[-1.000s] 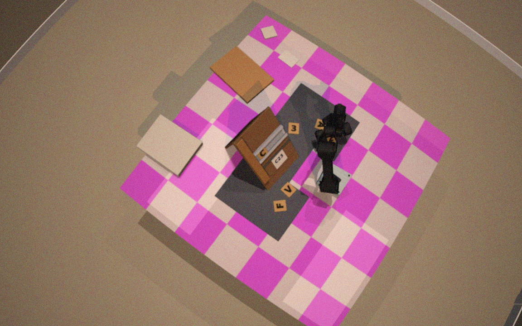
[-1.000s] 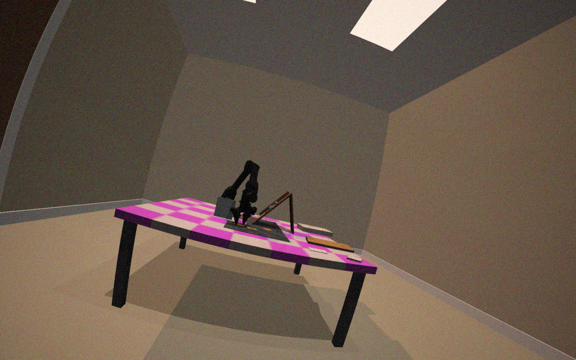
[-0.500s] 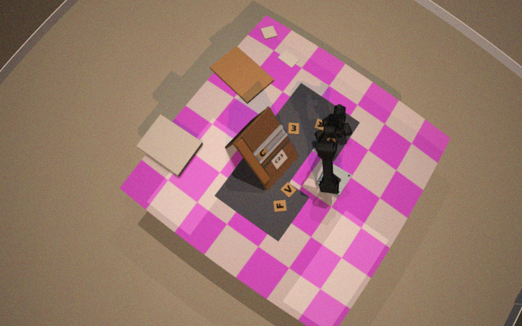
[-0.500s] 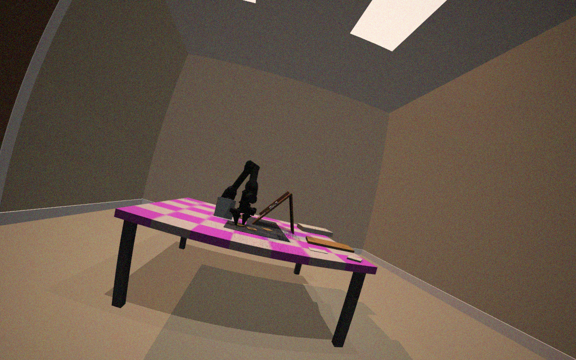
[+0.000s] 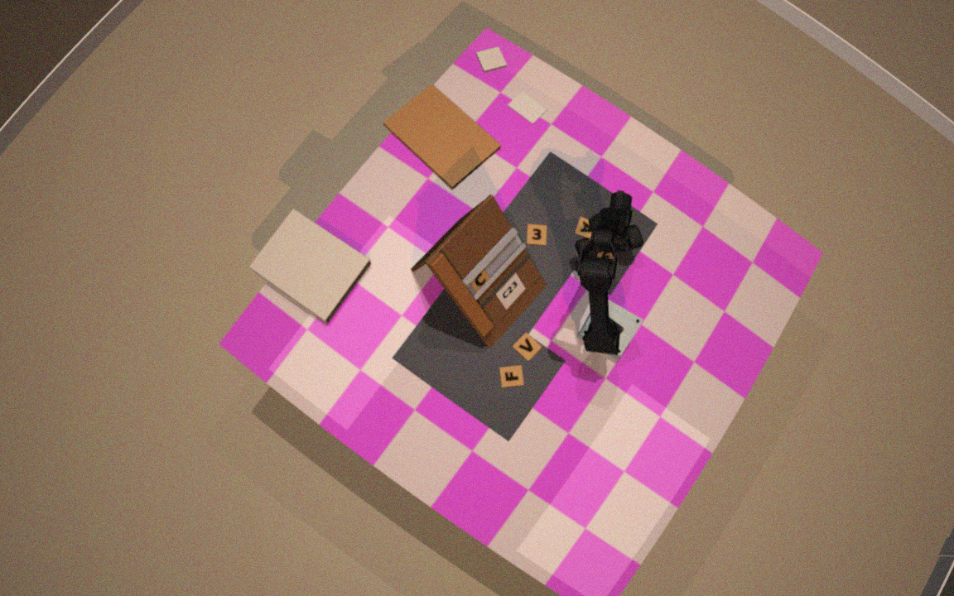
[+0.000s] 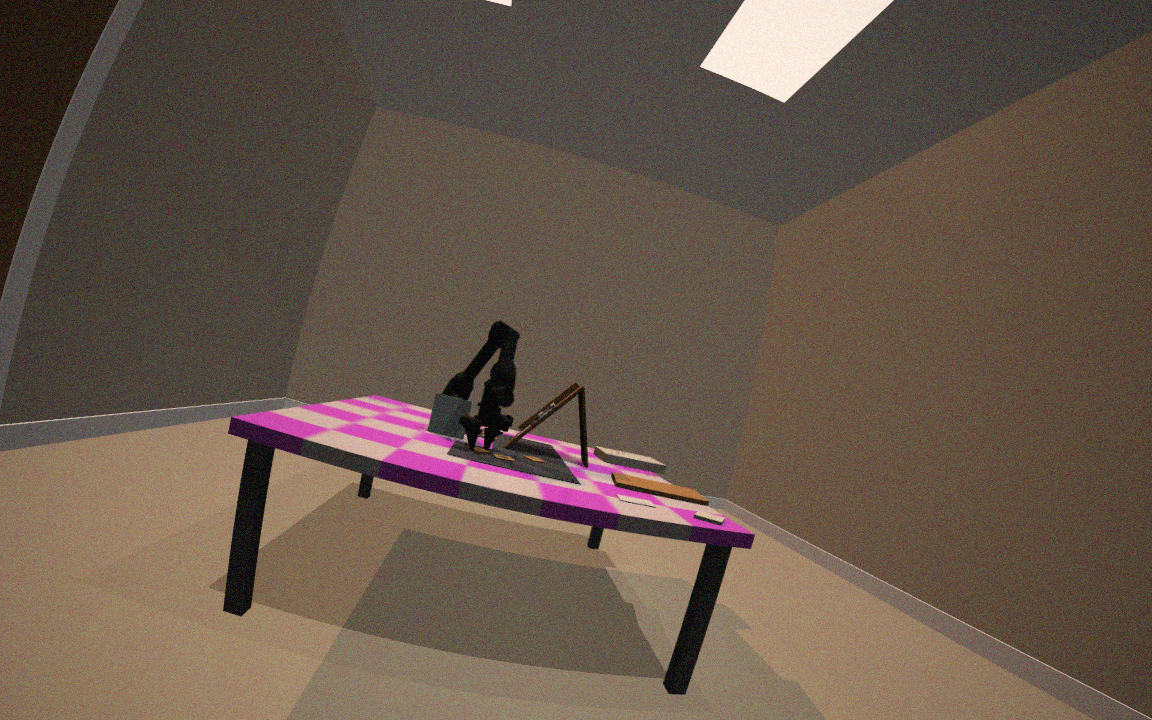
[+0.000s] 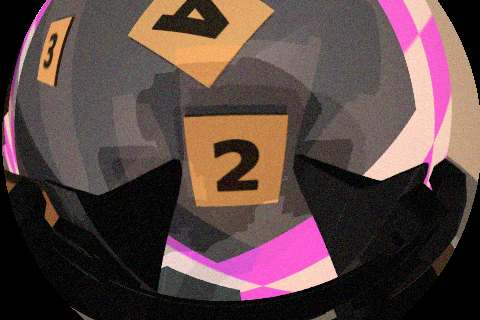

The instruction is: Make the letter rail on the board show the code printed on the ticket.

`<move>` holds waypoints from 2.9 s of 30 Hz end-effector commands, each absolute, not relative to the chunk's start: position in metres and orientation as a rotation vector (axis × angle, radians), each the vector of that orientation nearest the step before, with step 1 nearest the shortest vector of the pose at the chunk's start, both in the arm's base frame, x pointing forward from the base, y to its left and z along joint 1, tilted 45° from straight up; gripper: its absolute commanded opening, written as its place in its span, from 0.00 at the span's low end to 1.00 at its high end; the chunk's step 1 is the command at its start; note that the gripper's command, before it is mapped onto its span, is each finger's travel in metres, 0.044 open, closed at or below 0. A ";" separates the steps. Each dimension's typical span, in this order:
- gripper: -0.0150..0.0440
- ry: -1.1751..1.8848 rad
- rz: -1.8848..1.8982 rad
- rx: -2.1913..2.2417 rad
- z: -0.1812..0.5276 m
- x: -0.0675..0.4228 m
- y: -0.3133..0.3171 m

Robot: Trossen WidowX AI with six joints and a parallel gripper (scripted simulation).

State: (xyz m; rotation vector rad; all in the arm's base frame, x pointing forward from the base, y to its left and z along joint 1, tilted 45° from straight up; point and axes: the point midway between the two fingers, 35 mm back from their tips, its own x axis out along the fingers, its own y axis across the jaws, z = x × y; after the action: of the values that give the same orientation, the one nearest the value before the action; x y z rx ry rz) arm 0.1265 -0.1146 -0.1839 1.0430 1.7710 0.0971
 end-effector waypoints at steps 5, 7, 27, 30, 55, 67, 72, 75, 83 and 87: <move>0.83 1.767 0.096 1.049 -0.184 0.127 -0.114; 0.81 1.767 0.096 1.049 -0.184 0.127 -0.114; 0.38 1.767 0.096 1.049 -0.181 0.126 -0.117; 0.25 1.767 0.096 1.049 -0.180 0.126 -0.118; 0.25 1.767 0.095 1.049 -0.169 0.128 -0.125; 0.25 1.767 0.095 1.049 -0.163 0.129 -0.128; 0.25 1.767 0.095 1.049 -0.161 0.129 -0.130; 0.25 1.767 0.095 1.049 -0.160 0.130 -0.131; 0.25 1.653 0.055 1.030 -0.158 0.151 -0.136; 0.25 1.522 0.026 0.997 -0.152 0.175 -0.144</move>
State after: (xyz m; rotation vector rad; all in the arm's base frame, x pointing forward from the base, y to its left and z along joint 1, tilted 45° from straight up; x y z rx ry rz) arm 0.1584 -0.1396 -0.1579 1.0164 1.6124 0.0437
